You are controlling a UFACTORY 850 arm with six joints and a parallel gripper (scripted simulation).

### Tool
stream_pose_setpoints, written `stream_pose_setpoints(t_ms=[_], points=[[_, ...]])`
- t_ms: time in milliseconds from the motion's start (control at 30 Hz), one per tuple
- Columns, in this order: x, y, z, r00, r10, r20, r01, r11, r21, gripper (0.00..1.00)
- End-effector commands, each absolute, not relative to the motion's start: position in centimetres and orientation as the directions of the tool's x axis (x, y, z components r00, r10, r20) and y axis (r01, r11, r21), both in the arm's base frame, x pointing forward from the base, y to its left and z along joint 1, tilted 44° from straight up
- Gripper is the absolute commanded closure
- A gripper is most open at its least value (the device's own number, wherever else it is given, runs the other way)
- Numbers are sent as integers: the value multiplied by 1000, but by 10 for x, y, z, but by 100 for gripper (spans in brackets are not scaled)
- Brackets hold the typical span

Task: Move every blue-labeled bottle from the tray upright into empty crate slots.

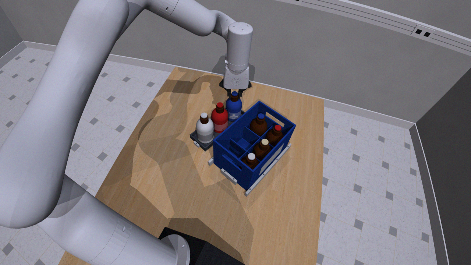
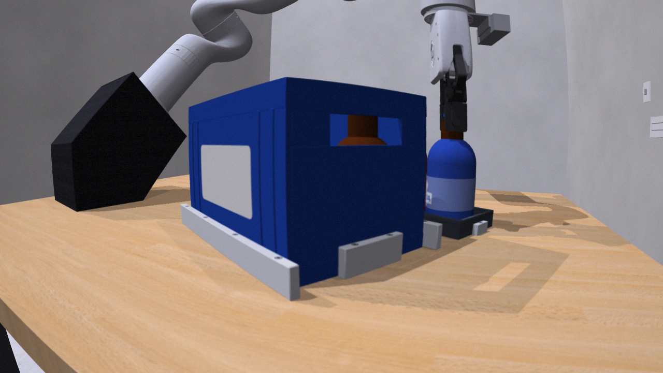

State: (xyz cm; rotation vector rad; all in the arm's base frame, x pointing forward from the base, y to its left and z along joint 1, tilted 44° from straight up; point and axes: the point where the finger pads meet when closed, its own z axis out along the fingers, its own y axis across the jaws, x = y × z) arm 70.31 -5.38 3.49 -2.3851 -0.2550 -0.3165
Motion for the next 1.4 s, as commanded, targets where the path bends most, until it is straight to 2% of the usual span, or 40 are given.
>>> stream_pose_setpoints(t_ms=[0,1367], points=[[704,-56,37,950,95,297,269,-732,-626,100],[701,-69,52,950,95,297,269,-732,-626,100]])
